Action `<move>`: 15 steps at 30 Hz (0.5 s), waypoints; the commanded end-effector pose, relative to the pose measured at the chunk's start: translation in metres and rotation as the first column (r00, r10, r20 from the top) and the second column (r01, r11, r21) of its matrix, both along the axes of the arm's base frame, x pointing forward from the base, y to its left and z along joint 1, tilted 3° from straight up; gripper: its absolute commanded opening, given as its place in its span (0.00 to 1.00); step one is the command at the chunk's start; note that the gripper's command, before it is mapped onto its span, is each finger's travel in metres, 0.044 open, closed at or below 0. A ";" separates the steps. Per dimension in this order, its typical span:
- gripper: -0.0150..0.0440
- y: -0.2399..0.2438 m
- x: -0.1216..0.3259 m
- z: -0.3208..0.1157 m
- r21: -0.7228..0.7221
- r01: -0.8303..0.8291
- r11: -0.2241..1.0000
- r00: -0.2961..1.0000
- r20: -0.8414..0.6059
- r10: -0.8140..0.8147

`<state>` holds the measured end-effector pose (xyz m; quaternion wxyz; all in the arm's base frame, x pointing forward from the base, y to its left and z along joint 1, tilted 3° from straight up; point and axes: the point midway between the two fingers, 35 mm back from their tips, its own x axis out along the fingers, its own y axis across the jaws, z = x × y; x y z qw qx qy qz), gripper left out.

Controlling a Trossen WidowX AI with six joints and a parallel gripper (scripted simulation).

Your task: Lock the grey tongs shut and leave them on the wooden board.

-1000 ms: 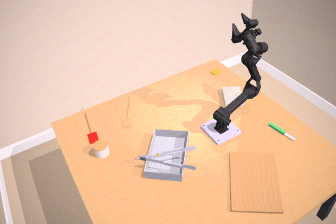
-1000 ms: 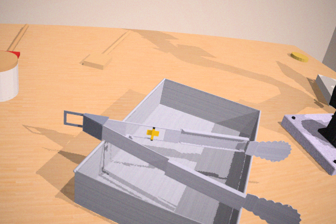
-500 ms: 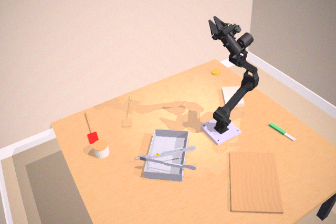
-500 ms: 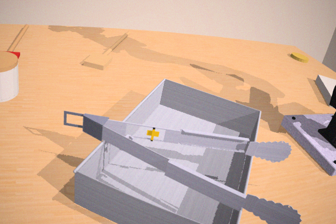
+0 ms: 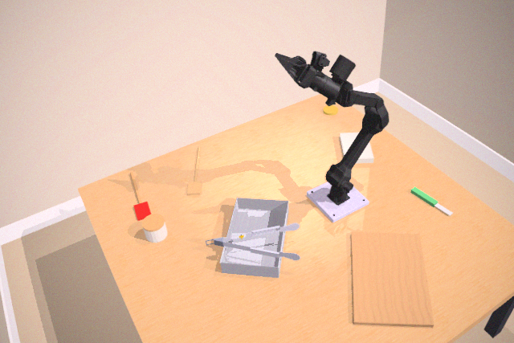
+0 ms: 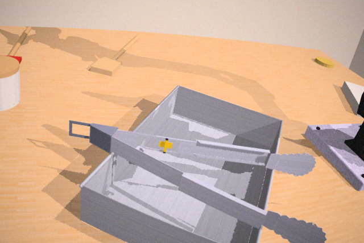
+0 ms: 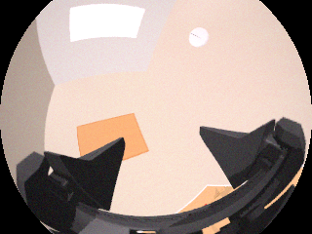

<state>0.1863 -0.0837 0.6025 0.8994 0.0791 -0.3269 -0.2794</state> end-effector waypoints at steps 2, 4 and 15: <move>1.00 0.007 0.069 -0.027 0.025 -0.083 0.996 0.978 -0.188 0.086; 1.00 0.010 0.097 -0.044 0.054 -0.122 0.991 0.954 -0.270 0.132; 1.00 0.030 0.227 -0.180 0.315 -0.195 0.929 0.632 -0.684 0.365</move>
